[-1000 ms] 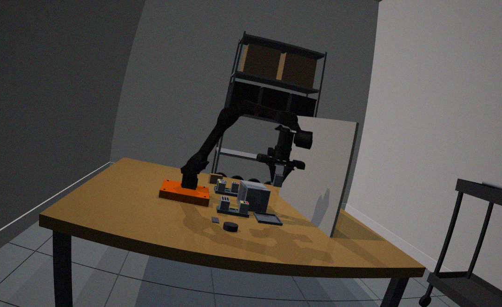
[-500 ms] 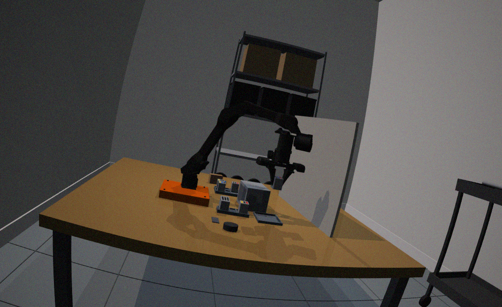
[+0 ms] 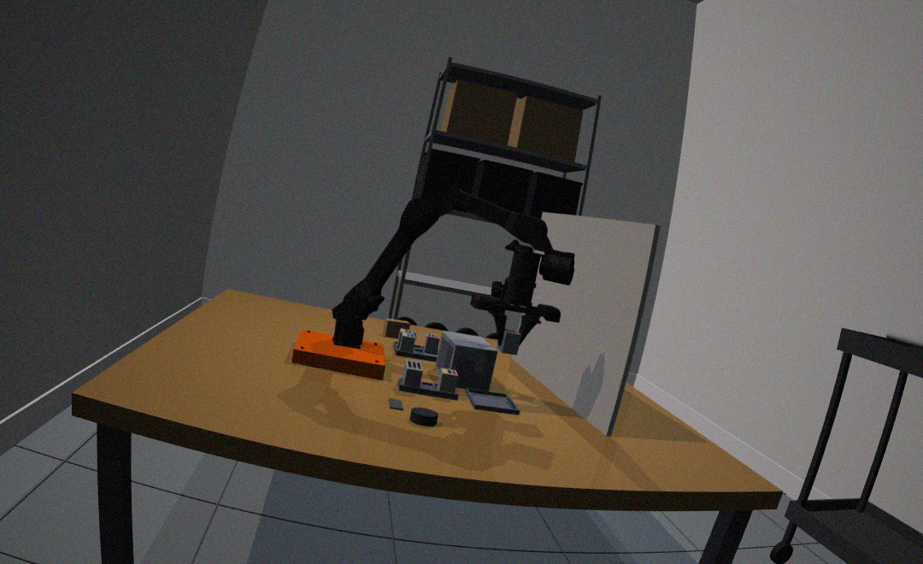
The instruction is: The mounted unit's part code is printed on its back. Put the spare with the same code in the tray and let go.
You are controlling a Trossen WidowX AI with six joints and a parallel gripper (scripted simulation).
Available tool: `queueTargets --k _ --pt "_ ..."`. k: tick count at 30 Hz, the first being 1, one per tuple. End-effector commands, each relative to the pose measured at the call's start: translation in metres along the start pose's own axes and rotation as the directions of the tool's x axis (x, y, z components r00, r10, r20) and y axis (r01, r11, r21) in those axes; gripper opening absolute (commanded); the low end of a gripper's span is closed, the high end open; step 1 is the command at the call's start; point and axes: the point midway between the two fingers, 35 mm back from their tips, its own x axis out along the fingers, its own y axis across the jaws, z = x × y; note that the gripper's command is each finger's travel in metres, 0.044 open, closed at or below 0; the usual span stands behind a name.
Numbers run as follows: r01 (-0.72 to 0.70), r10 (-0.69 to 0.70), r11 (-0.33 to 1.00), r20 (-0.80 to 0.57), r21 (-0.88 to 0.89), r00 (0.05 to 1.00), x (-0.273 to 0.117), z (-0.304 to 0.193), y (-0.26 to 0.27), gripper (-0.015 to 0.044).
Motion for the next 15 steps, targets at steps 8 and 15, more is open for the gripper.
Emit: queueTargets --k 8,15 --pt "-0.004 0.004 1.0 -0.002 -0.003 1.0 0.009 -0.001 0.0 0.0" --pt "-0.003 0.003 1.0 -0.002 -0.003 1.0 0.015 -0.001 0.0 0.0"
